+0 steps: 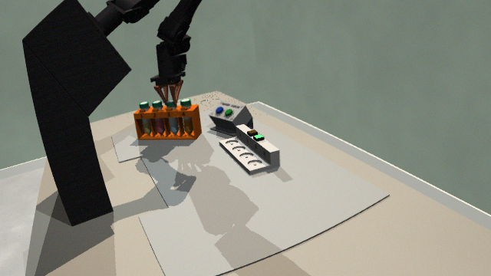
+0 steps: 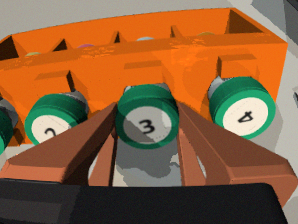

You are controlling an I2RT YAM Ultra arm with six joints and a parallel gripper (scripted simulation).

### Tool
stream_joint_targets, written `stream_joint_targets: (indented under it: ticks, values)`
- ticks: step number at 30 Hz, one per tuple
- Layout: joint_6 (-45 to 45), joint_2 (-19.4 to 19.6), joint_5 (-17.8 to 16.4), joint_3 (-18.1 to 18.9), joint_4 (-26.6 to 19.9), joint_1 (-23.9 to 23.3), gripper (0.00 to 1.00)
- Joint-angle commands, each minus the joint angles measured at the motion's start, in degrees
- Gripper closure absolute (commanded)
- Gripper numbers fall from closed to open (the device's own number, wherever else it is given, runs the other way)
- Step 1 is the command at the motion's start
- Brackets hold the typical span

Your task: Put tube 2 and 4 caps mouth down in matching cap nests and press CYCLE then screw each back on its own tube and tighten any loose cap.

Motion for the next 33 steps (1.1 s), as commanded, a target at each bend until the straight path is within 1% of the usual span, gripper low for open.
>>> stream_joint_targets:
  ticks: [1,9,11,25,33]
  values:
    - [2.09,-0.24,-0.35,0.09,0.04,0.22,1.00]
    - [11.26,-0.24,-0.36,0.09,0.05,0.21,1.00]
    - [11.26,-0.24,-0.36,0.09,0.05,0.21,1.00]
    - [27.29,-0.23,-0.36,0.09,0.05,0.21,1.00]
    - [27.80,-0.24,-0.35,0.09,0.05,0.21,1.00]
